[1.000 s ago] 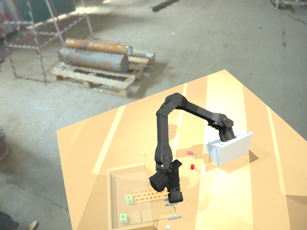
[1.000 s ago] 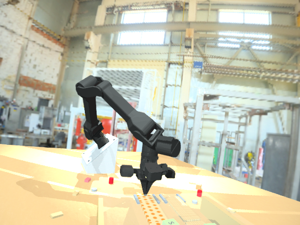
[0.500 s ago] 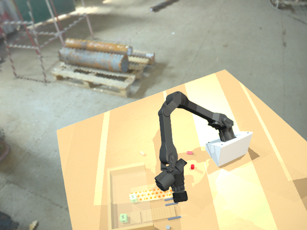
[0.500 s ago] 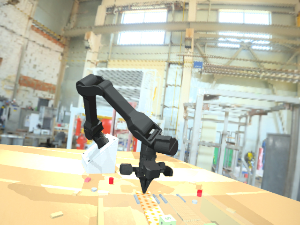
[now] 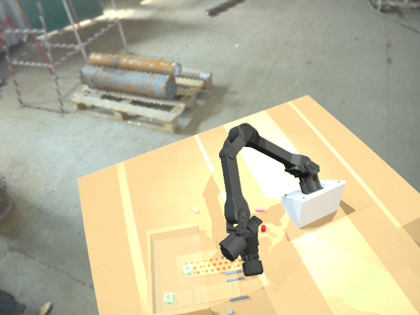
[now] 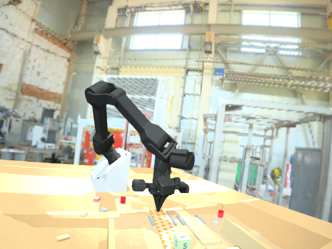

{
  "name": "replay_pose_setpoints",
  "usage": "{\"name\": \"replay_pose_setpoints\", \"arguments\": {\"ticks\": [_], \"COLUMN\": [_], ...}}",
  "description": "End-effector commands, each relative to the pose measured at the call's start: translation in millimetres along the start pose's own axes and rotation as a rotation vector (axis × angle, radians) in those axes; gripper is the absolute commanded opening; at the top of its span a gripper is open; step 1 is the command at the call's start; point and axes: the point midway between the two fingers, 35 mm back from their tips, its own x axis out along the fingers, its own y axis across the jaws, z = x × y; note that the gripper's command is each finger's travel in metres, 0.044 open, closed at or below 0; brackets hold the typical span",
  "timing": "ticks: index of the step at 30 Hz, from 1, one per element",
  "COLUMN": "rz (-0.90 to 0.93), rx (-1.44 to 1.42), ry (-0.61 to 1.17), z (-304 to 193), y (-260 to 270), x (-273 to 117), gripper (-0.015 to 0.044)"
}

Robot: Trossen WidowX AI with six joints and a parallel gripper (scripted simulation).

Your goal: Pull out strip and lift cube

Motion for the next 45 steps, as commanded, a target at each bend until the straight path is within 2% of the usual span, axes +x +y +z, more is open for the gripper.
{"name": "replay_pose_setpoints", "arguments": {"ticks": [1,45], "rz": [-0.008,-0.007], "rx": [-0.013,-0.014], "ry": [0.030,0.032], "z": [-16,-70], "y": [-3,-4], "x": [6,6], "gripper": [0.0000,0.0000]}}
